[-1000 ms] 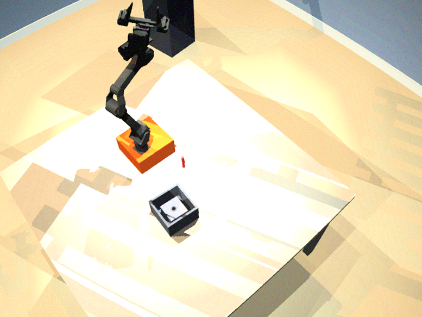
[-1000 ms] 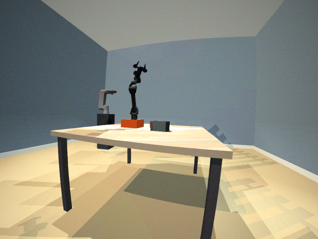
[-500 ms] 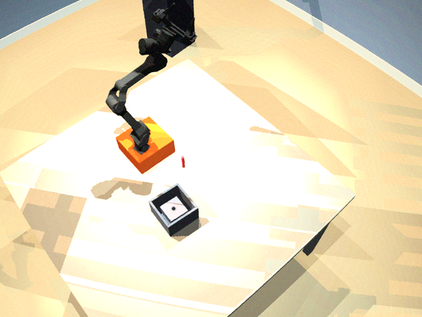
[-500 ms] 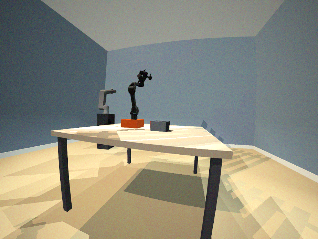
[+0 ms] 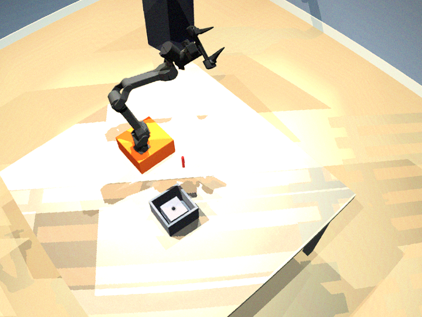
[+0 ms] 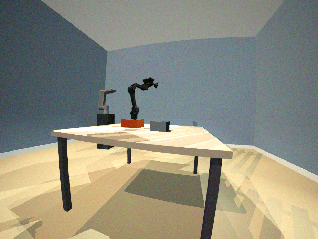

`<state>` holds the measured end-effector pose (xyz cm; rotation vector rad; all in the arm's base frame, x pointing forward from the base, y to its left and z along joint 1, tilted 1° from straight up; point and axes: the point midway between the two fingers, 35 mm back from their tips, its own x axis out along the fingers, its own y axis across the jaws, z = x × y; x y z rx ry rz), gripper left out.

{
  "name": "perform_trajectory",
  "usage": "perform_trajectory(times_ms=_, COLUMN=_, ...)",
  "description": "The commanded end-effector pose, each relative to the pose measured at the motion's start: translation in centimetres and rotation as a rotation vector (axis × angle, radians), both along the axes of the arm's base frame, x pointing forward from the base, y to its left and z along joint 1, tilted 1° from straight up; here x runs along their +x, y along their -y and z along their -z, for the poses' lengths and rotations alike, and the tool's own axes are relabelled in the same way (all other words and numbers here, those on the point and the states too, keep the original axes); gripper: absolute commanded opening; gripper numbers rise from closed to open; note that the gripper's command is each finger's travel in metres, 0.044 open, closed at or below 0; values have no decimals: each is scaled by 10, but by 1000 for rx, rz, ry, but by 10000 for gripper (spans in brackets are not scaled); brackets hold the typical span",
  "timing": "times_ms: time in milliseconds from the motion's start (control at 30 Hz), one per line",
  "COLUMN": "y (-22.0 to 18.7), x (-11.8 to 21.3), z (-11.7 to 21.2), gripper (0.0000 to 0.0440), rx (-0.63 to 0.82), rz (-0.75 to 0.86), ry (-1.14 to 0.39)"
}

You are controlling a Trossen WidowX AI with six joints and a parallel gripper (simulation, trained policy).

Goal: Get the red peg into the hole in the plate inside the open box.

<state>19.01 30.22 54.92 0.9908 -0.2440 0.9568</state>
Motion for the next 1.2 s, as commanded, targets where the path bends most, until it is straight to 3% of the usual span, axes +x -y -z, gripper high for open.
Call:
perform_trajectory(times_ms=0, y=-9, x=27, z=35, gripper=439, rx=-114, rz=43, ry=-62)
perform_trajectory(times_ms=600, y=15, x=120, z=199, gripper=440, rx=-583, rz=224, ry=-438)
perform_trajectory(times_ms=867, y=46, x=135, z=271, gripper=440, rx=-761, rz=277, ry=-649)
perform_trajectory(times_ms=1167, y=85, x=130, z=346, gripper=440, rx=-929, rz=320, ry=-914)
